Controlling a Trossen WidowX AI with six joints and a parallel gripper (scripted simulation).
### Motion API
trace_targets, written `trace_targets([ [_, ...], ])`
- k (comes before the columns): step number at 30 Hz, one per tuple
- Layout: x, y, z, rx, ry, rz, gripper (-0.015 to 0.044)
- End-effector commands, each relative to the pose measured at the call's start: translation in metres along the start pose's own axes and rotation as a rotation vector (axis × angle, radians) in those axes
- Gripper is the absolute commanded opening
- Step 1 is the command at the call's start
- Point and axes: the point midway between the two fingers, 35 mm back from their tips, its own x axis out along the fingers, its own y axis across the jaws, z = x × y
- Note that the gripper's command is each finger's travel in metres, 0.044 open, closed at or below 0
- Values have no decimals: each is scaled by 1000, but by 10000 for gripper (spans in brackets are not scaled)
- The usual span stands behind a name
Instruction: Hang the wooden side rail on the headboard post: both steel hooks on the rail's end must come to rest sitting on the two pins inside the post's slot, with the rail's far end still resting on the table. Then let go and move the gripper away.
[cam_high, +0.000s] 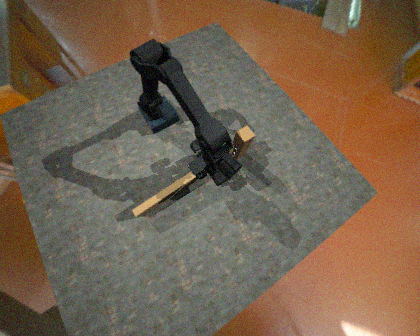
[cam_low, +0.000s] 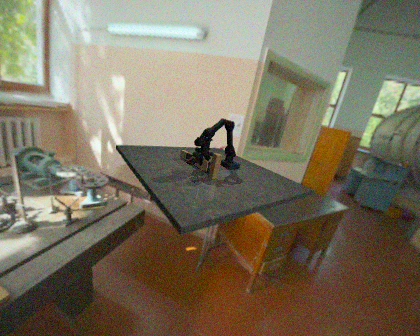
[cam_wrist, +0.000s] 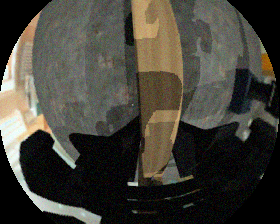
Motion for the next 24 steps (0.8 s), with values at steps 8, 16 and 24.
trace_targets([
  [8,-3,4,-3,5,4,11,0],
  [16,-3,4,-3,5,4,11,0],
  [24,-3,4,-4,5,4,11,0],
])
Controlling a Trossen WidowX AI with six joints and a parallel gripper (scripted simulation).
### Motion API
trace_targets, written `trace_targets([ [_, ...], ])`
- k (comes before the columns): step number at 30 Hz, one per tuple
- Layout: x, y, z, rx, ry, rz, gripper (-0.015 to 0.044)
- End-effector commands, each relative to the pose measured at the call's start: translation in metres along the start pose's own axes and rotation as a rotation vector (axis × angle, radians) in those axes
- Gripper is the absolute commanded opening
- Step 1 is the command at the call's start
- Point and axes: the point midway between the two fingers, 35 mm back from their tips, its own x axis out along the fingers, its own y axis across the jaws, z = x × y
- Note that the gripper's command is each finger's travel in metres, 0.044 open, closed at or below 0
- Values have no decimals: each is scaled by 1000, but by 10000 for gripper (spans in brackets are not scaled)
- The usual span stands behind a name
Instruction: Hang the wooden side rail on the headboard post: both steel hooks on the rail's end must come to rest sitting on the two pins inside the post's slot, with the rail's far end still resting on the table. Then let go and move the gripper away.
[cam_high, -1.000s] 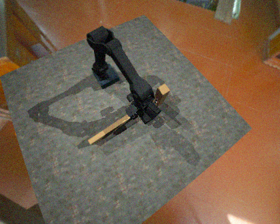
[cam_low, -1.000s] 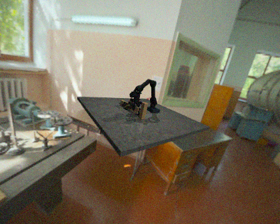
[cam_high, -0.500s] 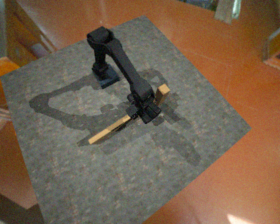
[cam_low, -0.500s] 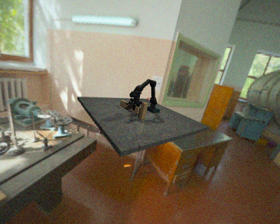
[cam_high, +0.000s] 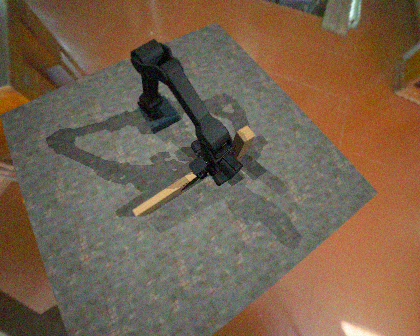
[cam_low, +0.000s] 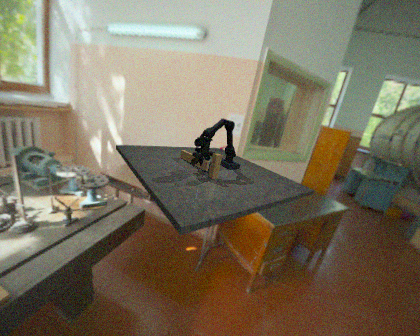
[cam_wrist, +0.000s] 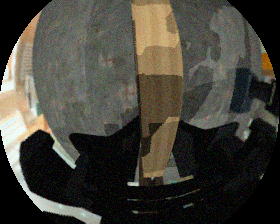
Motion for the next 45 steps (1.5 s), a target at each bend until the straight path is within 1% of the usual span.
trace_targets([
  [1,-3,2,-3,1,5,10,0],
  [45,-1,1,-8,1,5,10,0],
])
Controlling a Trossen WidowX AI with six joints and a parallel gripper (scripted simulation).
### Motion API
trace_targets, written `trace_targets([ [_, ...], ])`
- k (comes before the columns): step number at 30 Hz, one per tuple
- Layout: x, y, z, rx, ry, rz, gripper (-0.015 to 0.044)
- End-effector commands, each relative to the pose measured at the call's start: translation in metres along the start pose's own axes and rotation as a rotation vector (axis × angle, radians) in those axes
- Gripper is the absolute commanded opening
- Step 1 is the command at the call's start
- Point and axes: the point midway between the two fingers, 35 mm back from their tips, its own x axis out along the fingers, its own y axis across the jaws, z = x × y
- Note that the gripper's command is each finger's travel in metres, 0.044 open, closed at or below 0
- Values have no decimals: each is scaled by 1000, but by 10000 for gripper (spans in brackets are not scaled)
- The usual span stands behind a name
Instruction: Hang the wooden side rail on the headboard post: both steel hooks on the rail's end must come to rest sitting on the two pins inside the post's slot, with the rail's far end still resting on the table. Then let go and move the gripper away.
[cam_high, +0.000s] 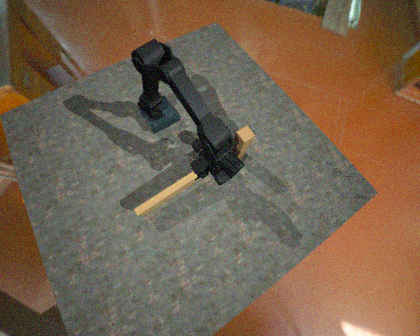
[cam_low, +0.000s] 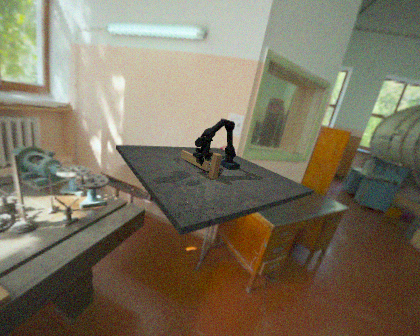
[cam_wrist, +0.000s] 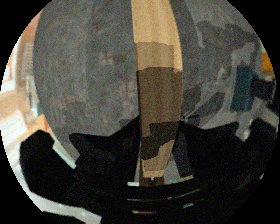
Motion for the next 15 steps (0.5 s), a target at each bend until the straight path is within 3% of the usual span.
trace_targets([
  [1,-1,0,-3,0,6,5,0],
  [15,-3,-1,-4,0,6,5,0],
])
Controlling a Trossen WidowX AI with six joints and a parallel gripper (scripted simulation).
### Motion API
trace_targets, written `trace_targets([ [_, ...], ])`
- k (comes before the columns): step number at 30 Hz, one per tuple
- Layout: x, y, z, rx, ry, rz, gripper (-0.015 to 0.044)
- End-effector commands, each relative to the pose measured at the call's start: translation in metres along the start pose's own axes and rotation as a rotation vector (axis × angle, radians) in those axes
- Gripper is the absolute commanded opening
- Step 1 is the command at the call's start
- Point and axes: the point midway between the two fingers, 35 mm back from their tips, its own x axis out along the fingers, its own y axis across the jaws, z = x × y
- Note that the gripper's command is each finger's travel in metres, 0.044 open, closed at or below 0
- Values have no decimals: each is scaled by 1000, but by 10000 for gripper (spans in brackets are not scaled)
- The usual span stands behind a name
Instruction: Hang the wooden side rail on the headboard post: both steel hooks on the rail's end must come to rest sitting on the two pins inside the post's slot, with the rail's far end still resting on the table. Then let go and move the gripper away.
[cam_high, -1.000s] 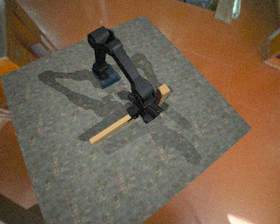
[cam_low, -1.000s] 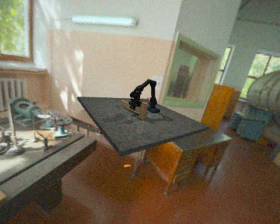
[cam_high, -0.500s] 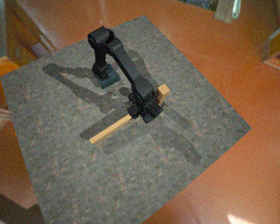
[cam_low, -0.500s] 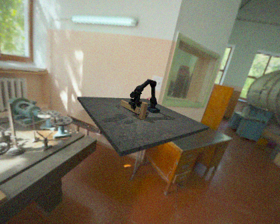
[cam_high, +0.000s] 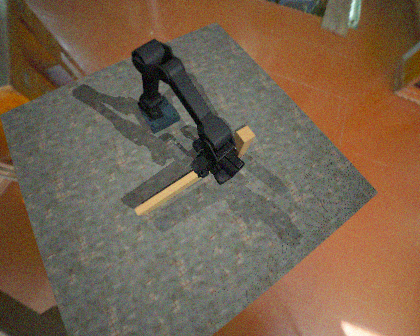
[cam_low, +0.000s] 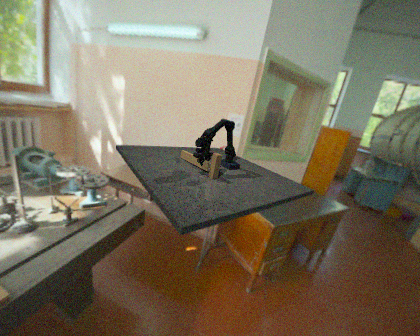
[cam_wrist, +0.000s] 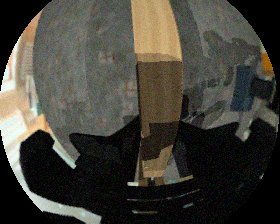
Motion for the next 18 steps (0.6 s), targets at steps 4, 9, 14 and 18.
trace_targets([
  [4,-3,1,-3,3,7,6,0],
  [9,-4,1,-3,3,7,6,0],
  [14,-4,1,-3,3,7,6,0],
  [18,-4,2,-4,3,7,6,0],
])
